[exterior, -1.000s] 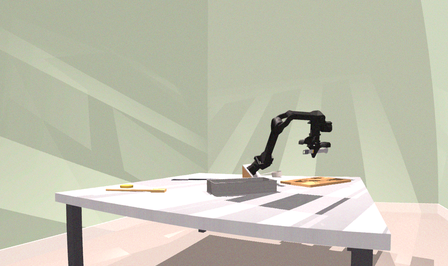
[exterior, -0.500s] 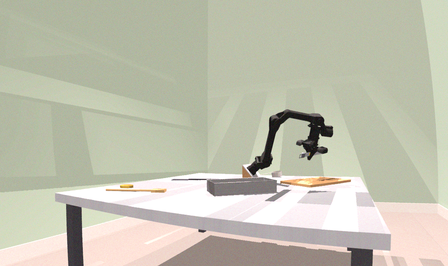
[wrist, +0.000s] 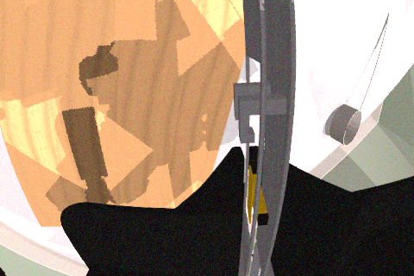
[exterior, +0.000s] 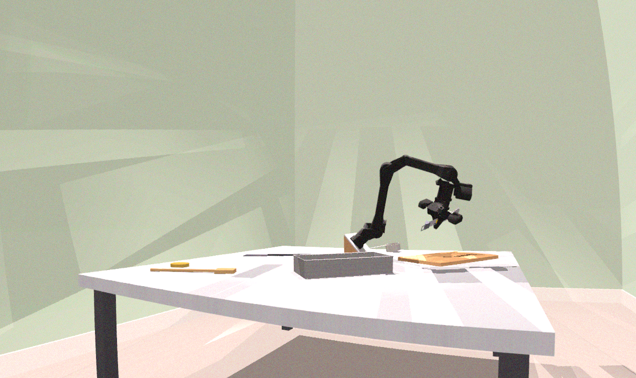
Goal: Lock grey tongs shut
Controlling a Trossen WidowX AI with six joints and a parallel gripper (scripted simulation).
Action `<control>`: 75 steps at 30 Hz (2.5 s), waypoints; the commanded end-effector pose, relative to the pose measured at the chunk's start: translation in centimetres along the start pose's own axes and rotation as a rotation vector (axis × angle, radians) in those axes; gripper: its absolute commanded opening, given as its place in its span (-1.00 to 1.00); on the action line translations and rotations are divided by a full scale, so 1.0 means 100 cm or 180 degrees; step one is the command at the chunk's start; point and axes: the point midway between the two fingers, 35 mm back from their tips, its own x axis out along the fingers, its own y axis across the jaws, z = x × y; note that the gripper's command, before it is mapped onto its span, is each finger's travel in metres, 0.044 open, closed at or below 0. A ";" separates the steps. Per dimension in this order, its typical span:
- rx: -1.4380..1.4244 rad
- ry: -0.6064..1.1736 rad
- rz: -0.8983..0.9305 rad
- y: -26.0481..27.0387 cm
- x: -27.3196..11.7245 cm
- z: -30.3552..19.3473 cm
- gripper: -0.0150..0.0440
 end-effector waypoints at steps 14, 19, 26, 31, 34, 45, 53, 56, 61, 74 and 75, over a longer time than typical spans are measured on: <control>-0.0110 0.0709 -0.0021 -0.001 0.001 -0.002 -1.00; -0.0153 0.0911 0.0047 0.002 0.000 -0.002 -1.00; -0.0236 0.1209 0.0193 0.006 -0.003 -0.004 -1.00; -0.0306 0.1424 0.0338 0.010 -0.006 -0.004 -1.00; -0.0353 0.1546 0.0441 0.012 -0.009 -0.005 -1.00; -0.0568 0.1963 0.0926 0.022 -0.021 -0.004 -1.00; -0.0695 0.2140 0.1223 0.027 -0.030 -0.002 -1.00; -0.0695 0.2140 0.1223 0.027 -0.030 -0.002 -1.00; -0.0695 0.2140 0.1223 0.027 -0.030 -0.002 -1.00; -0.0695 0.2140 0.1223 0.027 -0.030 -0.002 -1.00; -0.0695 0.2140 0.1223 0.027 -0.030 -0.002 -1.00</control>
